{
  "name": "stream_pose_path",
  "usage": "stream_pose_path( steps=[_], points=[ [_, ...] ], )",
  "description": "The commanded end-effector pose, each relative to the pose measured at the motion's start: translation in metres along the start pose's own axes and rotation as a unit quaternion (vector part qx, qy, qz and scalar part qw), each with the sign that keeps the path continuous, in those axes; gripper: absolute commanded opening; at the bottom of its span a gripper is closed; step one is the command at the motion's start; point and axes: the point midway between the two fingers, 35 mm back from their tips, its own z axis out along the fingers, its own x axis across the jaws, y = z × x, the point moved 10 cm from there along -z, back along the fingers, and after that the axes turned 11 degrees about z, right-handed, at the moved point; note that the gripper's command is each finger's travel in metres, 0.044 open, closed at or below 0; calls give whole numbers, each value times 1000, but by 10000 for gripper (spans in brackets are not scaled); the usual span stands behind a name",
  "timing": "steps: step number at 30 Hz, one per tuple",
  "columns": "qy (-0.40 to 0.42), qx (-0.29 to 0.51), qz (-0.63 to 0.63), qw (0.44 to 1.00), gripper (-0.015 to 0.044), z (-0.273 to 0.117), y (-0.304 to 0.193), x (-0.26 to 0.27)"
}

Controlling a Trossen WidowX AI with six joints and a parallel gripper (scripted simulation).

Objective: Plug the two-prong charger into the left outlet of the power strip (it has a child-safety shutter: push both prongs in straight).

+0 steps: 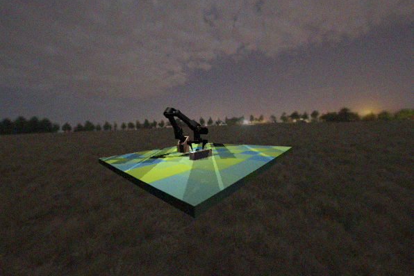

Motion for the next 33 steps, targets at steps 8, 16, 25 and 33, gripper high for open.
stream_pose_path(
  steps=[8, 16, 25, 33],
  points=[
    [-4, -3, -2, 1000, 440, 17, 1, -2],
    [-2, 0, 0, 1000, 256, 13, 1, -1],
    [-2, 0, 0, 1000, 98, 13, 1, -1],
    [-1, 0, 0, 1000, 0, 4, 0, 0]
  ],
)
